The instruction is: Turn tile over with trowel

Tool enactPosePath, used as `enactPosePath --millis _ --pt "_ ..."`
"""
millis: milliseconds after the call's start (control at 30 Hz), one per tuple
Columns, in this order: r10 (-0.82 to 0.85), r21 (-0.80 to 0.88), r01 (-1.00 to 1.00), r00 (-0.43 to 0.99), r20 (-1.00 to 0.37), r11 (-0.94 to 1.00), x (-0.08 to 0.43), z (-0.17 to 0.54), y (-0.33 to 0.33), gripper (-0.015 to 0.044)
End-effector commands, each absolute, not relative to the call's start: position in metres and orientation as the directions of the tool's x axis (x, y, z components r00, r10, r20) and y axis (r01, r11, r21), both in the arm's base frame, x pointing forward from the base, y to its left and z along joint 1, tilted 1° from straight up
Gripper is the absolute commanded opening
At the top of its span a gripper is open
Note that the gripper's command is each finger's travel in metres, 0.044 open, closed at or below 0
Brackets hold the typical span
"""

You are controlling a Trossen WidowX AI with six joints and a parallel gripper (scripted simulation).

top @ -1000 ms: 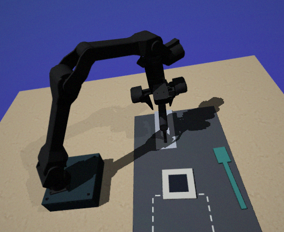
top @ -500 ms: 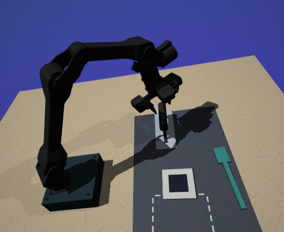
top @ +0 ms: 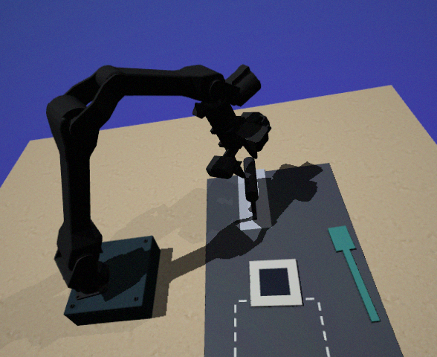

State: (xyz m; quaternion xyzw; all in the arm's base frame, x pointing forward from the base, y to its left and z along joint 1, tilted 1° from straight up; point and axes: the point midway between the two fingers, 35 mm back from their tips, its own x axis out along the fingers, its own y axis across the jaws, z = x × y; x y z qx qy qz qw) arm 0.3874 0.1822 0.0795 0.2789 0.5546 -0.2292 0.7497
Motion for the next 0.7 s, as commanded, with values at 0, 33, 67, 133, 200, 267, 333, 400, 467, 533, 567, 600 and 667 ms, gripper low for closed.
enactPosePath --millis 0,33,67,133,200,267,333,400,467,533,567,600,667 --pt "-0.037 0.161 0.573 0.318 -0.947 0.804 0.3873 0.0809 0.1833 0.03" --pt "-0.038 0.157 0.548 0.326 -0.945 0.822 0.3872 0.0803 0.1835 0.03" --pt "-0.04 0.15 0.521 0.335 -0.941 0.84 0.387 0.0798 0.1836 0.03" --pt "-0.044 0.135 0.466 0.353 -0.935 0.874 0.3866 0.0789 0.1838 0.03" --pt "-0.049 0.116 0.41 0.37 -0.928 0.904 0.3861 0.0779 0.1839 0.03" --pt "-0.053 0.095 0.353 0.387 -0.92 0.931 0.3856 0.077 0.184 0.03" --pt "-0.057 0.072 0.296 0.405 -0.913 0.952 0.385 0.0762 0.1841 0.03" --pt "-0.061 0.046 0.238 0.422 -0.905 0.97 0.3843 0.0754 0.1841 0.03" --pt "-0.065 0.017 0.18 0.439 -0.896 0.984 0.3835 0.0746 0.1841 0.03" --pt "-0.068 -0.014 0.122 0.456 -0.888 0.992 0.3827 0.0739 0.184 0.03" --pt "-0.07 -0.03 0.093 0.464 -0.883 0.995 0.3823 0.0735 0.1839 0.03" --pt "-0.072 -0.047 0.065 0.472 -0.879 0.997 0.3818 0.0731 0.1838 0.03" --pt "-0.075 -0.081 0.009 0.489 -0.869 0.997 0.3808 0.0724 0.1836 0.03"
